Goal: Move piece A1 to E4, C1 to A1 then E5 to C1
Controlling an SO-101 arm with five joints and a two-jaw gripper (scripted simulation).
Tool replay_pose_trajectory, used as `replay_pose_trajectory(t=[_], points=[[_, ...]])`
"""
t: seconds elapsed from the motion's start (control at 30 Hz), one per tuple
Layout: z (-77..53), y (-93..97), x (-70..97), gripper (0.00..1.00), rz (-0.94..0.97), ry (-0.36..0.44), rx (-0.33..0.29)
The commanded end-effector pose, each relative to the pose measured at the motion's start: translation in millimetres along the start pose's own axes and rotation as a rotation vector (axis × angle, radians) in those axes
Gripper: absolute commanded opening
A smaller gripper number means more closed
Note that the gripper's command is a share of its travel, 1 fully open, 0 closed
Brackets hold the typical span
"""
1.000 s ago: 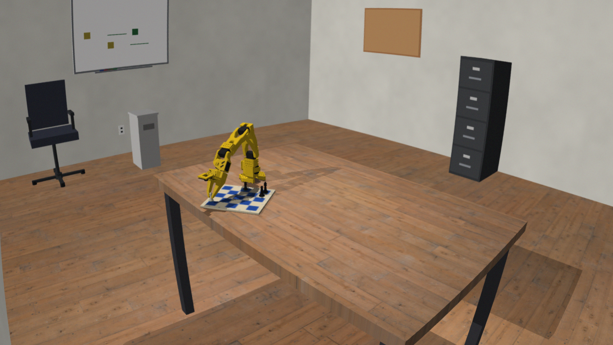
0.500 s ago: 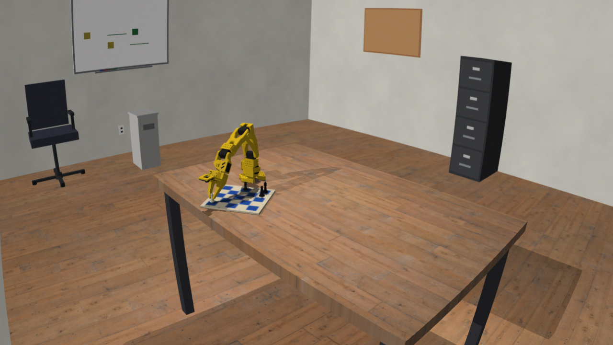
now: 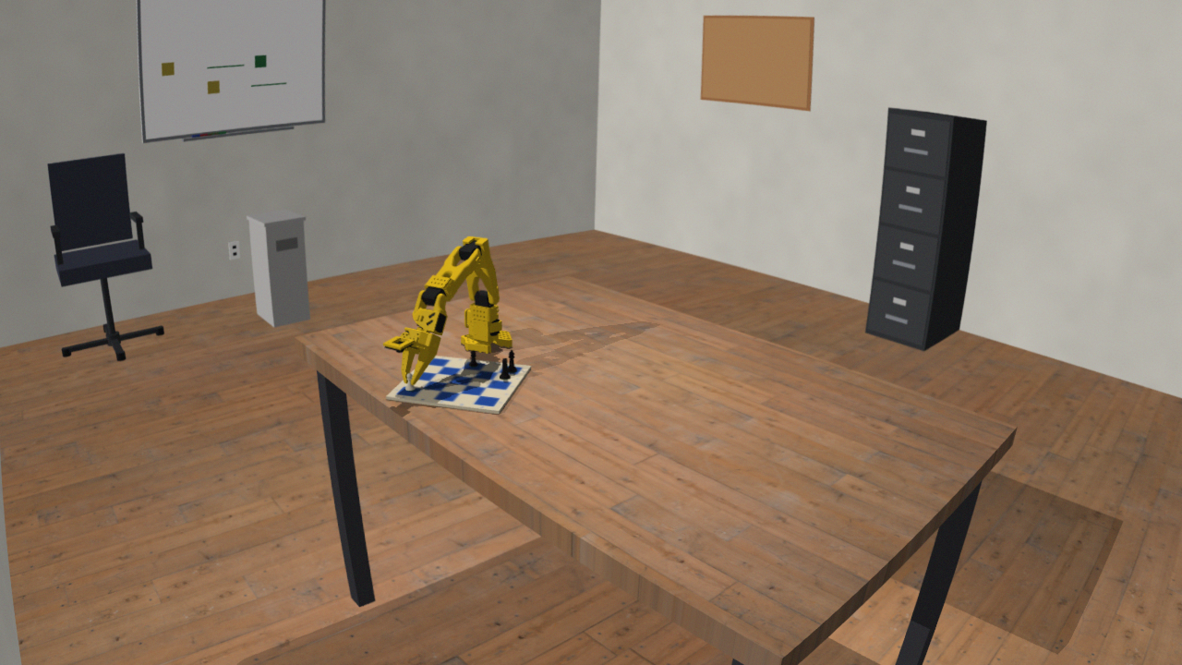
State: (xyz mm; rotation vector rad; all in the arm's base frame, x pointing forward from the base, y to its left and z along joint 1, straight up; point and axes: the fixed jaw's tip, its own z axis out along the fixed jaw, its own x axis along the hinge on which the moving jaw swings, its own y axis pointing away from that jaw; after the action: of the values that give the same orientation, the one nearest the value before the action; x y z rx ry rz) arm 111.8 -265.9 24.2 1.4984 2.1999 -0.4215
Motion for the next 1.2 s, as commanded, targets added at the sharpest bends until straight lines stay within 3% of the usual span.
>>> replay_pose_trajectory(t=[0.0,0.73,1.17], points=[[-3.2,2.6,-3.3,0.00,-0.014,-0.010,-0.005],[-6.7,2.5,-10.8,0.00,-0.014,-0.010,-0.005],[-1.3,2.5,-7.8,0.00,-0.014,-0.010,-0.005]])
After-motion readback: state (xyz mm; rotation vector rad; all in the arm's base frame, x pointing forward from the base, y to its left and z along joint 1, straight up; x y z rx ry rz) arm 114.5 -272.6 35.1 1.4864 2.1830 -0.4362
